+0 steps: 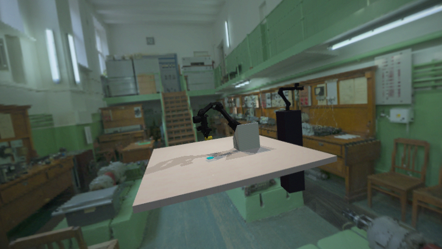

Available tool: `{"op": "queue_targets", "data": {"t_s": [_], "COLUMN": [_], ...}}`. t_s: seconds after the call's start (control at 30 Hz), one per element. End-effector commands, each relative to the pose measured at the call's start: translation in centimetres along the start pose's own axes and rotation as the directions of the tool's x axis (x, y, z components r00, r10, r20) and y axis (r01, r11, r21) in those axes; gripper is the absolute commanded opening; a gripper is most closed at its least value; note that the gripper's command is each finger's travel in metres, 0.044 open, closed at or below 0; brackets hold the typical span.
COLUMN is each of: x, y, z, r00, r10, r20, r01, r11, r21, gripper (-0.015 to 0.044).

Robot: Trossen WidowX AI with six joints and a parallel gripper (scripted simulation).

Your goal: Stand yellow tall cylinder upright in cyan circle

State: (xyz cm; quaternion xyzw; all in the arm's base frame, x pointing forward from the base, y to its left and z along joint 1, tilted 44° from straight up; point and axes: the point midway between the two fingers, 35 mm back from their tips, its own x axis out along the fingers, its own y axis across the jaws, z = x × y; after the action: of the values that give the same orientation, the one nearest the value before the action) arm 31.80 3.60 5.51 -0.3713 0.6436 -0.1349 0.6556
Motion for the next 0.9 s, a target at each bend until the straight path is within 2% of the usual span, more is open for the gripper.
{"op": "queue_targets", "data": {"t_s": [0.0,0.87], "x": [-0.3,-0.8], "y": [0.9,8.6], "z": [0.8,4.0], "r00": [1.0,1.0], "r10": [0.007,0.008], "r20": [0.007,0.005], "r01": [-0.007,-0.004], "r11": [0.998,0.865], "r21": [-0.06,-0.503], "gripper": [0.0105,0.0105]}}
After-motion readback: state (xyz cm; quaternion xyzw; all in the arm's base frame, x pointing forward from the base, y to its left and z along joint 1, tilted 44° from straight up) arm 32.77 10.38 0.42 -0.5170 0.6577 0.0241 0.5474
